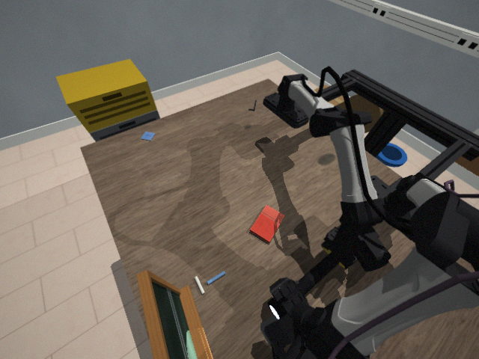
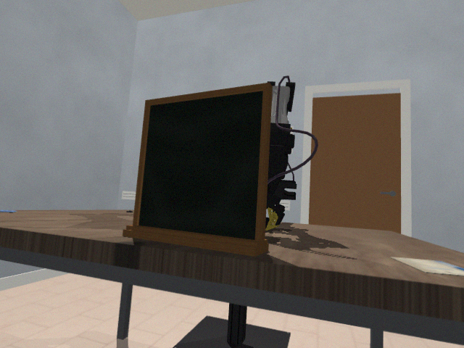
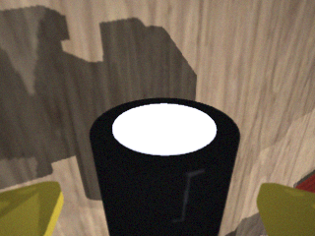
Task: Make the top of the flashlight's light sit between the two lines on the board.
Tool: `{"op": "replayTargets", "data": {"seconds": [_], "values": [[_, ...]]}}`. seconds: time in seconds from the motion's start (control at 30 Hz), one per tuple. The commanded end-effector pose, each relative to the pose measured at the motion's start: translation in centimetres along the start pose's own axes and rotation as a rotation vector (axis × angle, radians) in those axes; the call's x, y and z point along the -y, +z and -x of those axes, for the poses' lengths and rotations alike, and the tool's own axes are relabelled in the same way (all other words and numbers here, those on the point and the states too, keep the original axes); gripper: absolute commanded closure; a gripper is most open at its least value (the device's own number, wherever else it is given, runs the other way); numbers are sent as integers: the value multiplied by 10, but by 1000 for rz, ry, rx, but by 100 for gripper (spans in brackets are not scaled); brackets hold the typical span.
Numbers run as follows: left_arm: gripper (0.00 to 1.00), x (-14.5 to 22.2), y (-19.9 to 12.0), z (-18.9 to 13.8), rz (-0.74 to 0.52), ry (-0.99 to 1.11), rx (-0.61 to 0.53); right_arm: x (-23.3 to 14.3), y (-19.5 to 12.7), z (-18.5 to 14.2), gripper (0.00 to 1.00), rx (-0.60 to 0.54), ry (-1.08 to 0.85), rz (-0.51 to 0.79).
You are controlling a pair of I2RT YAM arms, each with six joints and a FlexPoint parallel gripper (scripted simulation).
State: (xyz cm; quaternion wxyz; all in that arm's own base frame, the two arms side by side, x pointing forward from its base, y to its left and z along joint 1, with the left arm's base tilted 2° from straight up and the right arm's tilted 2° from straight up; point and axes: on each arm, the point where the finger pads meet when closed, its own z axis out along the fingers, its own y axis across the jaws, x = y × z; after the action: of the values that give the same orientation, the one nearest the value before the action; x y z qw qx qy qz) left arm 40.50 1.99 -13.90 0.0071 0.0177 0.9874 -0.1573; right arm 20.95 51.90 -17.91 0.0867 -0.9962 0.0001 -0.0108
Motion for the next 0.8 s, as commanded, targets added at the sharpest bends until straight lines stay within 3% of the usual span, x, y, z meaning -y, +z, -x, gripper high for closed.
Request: {"op": "replayTargets", "data": {"seconds": [0.0,0.17,0.33,0.57,0.7,0.73,0.77], "values": [[0,3,-37,18,15,26,58,22,-20,-2,70,-17,11,-60],[0,2,-39,12,11,19,37,22,-20,-2,70,-17,11,-60],[0,2,-64,16,24,25,55,22,-20,-2,70,-17,11,-60],[0,6,-50,1,12,22,7,22,-20,-2,70,-17,11,-60],[0,11,-55,17,43,41,63,22,-20,-2,70,-17,11,-60],[0,5,-42,17,63,35,60,22,-20,-2,70,-17,11,-60],[0,6,-54,29,98,47,112,22,-20,-2,70,-17,11,-60]]}}
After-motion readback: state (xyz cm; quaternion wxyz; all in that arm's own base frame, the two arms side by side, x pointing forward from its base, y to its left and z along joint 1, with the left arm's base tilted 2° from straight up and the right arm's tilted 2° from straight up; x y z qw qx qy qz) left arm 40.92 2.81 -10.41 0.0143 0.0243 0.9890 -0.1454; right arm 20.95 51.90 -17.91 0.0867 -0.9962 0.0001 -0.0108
